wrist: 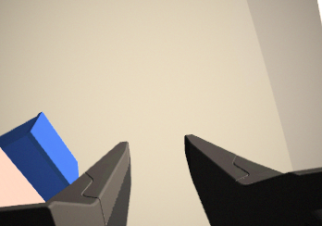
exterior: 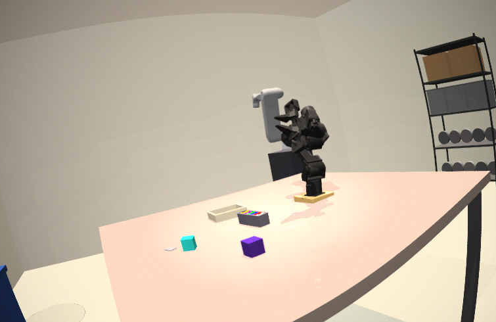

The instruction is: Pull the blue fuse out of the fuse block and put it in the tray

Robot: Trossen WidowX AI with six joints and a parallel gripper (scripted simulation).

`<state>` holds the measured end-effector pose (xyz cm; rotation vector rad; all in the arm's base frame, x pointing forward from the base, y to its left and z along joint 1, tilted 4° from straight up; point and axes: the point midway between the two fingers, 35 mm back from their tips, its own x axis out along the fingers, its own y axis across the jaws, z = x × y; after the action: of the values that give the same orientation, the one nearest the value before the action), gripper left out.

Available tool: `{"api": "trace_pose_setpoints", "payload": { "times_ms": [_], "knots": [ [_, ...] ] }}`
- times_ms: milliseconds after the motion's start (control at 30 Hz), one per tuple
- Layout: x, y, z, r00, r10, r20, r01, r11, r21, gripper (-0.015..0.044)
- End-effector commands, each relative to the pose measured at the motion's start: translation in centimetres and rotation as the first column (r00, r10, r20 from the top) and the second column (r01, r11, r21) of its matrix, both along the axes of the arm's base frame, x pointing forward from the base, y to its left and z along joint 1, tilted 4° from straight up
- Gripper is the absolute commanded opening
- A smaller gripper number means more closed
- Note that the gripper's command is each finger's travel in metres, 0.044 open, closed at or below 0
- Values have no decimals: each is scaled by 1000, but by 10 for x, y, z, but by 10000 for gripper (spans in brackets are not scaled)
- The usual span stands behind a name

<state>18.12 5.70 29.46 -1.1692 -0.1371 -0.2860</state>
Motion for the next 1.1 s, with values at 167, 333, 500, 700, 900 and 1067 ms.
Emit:
{"api": "trace_pose_setpoints", "payload": {
  "times_ms": [167,333,500,700,900,1067],
  "knots": [
    [29,27,10,999,34,-23,-36,995,-92,65],
    [90,56,-11,969,95,-230,-124,986,-115,65],
    [120,56,-38,915,108,-389,-137,990,-46,65],
    [145,47,-71,820,112,-561,-92,994,64,65],
    [161,29,-109,682,116,-722,37,981,193,65],
    [165,9,-140,540,127,-832,210,937,279,65]
  ]
}}
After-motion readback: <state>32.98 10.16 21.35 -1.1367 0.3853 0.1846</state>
